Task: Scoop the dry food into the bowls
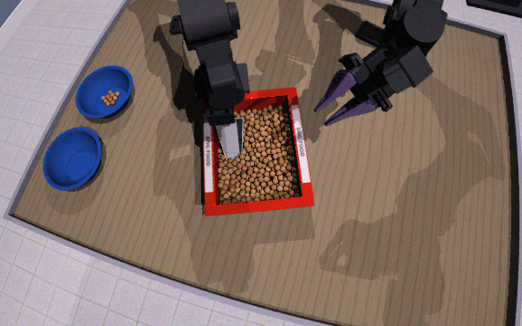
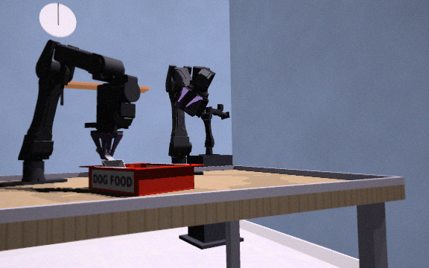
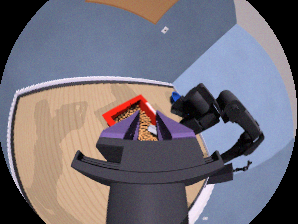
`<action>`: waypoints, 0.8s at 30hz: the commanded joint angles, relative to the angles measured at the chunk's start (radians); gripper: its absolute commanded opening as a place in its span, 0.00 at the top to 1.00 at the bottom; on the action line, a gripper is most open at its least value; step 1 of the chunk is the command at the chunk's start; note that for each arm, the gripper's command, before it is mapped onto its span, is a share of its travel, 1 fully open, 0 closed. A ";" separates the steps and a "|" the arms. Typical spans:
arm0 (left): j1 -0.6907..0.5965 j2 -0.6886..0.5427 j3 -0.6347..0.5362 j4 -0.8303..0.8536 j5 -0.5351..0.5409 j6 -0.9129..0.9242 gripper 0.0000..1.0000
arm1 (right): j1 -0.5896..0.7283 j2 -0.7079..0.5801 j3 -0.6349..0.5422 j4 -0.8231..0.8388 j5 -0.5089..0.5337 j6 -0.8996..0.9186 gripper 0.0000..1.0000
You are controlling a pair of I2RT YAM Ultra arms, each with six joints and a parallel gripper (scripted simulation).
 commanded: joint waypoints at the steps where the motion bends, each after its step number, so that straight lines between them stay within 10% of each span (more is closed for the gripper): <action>1: 0.053 0.082 -0.030 0.064 0.215 -0.133 0.74 | 0.009 -0.022 0.034 -0.009 0.000 0.001 1.00; 13: 0.205 0.368 -0.099 0.161 0.649 -0.352 0.74 | 0.009 -0.022 0.034 -0.009 0.000 0.001 1.00; 24: 0.259 0.503 -0.158 0.270 0.733 -0.446 0.74 | 0.009 -0.022 0.034 -0.009 0.000 0.001 1.00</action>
